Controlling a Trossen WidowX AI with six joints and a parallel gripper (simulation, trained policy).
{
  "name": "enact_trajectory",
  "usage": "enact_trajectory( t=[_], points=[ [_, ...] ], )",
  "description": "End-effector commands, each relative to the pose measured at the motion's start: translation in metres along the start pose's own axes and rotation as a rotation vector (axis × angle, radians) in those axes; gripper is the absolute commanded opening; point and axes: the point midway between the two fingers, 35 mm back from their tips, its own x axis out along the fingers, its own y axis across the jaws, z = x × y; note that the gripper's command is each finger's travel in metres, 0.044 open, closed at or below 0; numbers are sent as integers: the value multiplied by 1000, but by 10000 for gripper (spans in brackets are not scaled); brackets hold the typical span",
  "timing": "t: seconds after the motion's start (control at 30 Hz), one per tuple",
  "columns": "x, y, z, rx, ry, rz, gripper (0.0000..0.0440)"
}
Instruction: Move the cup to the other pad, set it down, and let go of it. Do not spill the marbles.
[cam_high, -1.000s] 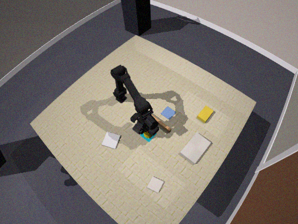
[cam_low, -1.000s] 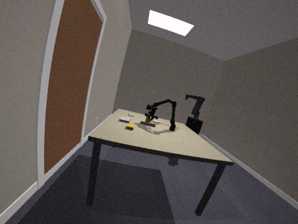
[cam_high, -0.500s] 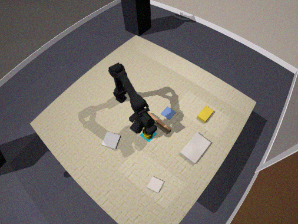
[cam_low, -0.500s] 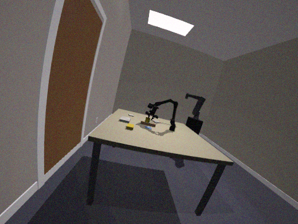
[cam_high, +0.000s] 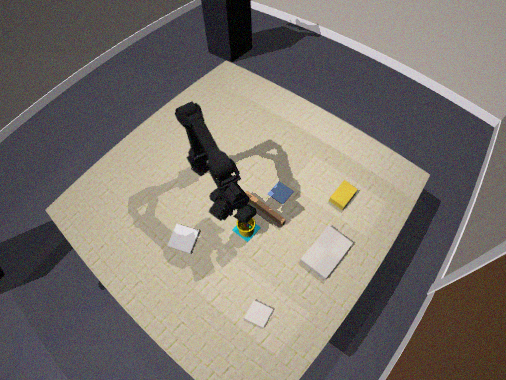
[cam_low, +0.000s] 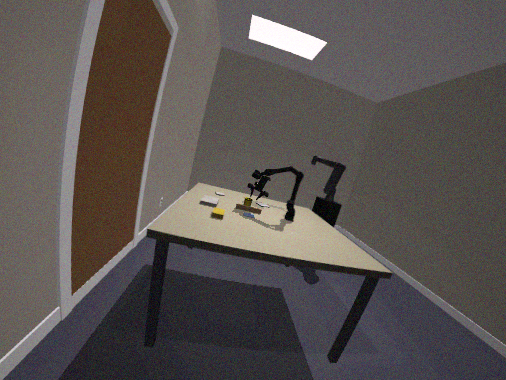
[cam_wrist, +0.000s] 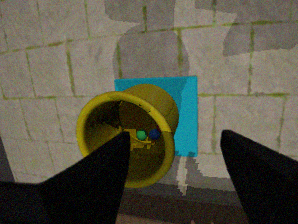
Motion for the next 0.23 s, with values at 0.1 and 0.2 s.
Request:
enact_trajectory(
  t=[0.1, 0.2],
  points=[
    [-27, 4, 8, 17, -11, 61, 331],
    [-35, 5, 13, 28, -14, 72, 390]
  ],
)
